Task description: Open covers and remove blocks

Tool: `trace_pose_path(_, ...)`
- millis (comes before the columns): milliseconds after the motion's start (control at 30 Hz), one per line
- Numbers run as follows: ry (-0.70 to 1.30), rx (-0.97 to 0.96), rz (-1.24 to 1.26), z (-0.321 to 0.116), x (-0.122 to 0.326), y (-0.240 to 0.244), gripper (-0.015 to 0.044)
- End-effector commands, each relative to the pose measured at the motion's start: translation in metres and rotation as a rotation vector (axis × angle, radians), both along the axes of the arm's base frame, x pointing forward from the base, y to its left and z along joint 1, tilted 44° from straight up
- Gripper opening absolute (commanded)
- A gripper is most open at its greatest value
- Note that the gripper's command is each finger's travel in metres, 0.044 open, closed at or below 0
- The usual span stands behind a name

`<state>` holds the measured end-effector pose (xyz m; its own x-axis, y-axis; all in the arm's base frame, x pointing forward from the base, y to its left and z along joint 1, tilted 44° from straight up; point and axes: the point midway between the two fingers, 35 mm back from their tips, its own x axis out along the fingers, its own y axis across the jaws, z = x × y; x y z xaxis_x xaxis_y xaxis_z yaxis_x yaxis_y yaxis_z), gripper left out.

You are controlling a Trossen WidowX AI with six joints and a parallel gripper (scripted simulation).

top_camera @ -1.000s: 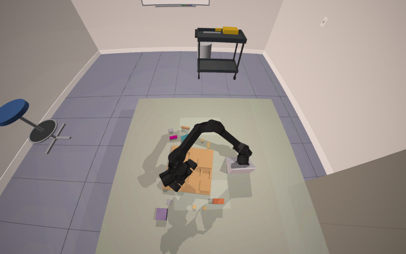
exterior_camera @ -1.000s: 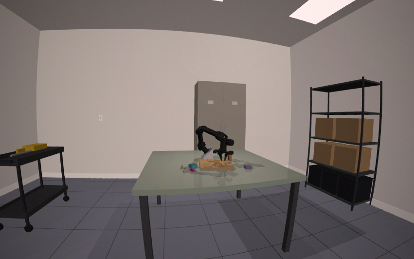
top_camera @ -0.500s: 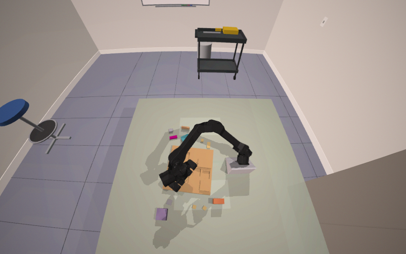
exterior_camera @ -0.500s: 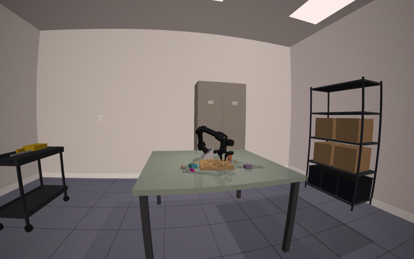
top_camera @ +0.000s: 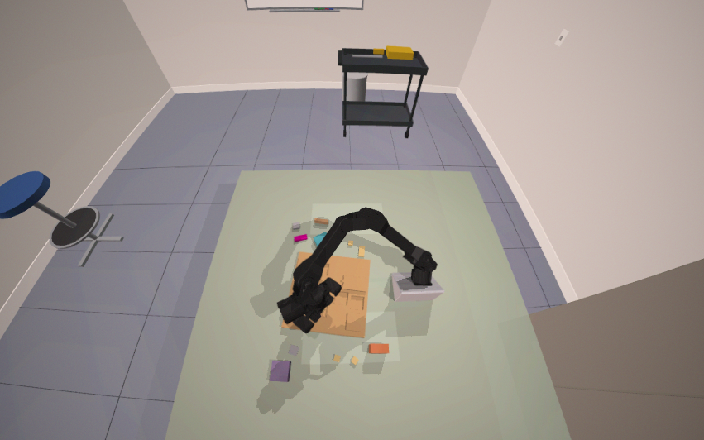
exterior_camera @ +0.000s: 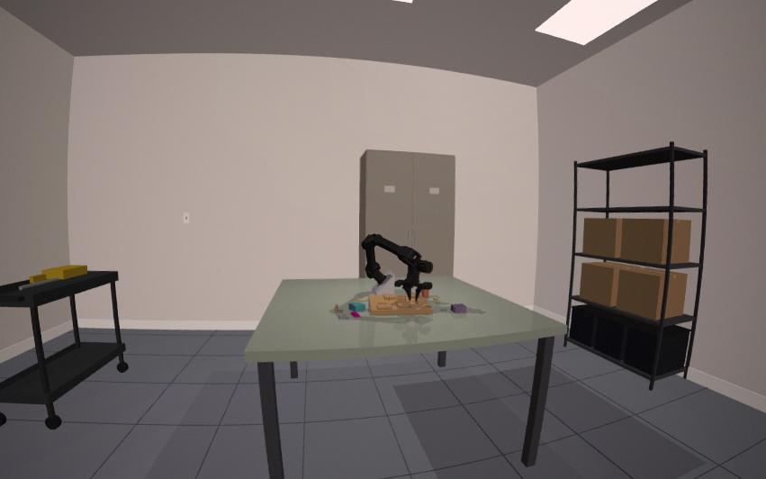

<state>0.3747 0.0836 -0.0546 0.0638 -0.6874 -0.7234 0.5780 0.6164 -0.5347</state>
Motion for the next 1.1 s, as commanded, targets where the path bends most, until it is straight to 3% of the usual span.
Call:
trace_pose_path(0,0.004,-0.005,0.003,-0.0027,-0.0001,-0.0037,0.0144)
trace_pose_path(700,0.004,-0.005,0.003,-0.0110,0.0006,-0.0118,0.0144)
trace_pose_path(1067,0.001,-0.001,-0.001,-0.0101,0.0006,-0.0101,0.0080)
